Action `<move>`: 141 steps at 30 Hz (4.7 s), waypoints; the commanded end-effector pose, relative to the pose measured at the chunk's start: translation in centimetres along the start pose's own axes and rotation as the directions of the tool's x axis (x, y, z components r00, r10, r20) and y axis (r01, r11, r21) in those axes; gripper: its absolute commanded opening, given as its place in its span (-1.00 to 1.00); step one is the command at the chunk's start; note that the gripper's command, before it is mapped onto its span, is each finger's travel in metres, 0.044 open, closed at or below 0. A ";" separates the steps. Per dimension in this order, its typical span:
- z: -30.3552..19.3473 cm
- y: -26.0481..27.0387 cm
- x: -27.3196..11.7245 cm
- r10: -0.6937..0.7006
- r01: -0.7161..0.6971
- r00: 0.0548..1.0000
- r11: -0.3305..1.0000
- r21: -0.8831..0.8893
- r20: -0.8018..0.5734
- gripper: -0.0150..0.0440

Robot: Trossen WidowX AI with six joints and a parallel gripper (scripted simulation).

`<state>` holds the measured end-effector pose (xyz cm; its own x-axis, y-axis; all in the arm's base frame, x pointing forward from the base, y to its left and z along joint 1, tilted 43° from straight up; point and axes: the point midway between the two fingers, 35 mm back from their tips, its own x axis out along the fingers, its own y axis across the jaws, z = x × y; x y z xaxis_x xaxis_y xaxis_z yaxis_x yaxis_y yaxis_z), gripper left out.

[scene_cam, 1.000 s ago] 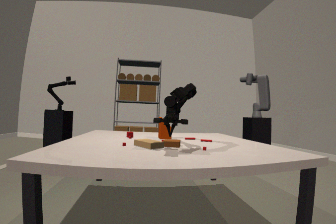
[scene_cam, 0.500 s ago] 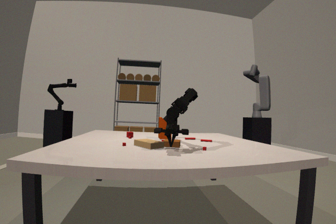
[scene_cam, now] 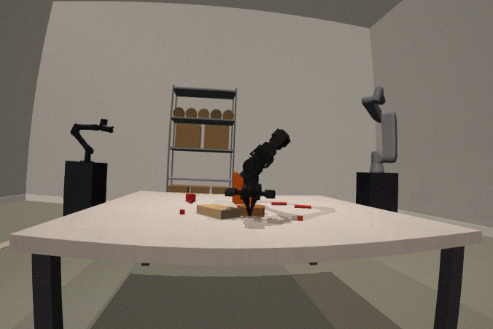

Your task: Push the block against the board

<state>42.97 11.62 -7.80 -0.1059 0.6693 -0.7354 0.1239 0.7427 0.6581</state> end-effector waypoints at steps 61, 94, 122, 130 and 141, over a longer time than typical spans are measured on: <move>-5.0 0.2 -0.1 0.005 -0.005 1.000 1.000 0.004 0.000 -0.49; -5.0 0.2 -0.1 0.005 -0.005 1.000 1.000 0.004 0.000 -0.49; -3.3 0.2 -0.1 0.005 -0.005 1.000 1.000 0.003 0.001 -0.49; -2.0 0.2 -0.2 0.005 -0.005 1.000 1.000 0.003 0.002 -0.49; -0.3 0.2 -0.2 0.005 -0.005 1.000 1.000 0.002 0.003 -0.49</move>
<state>42.06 11.64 -7.27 -0.1031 0.6705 -0.7347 0.1301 0.7414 0.6584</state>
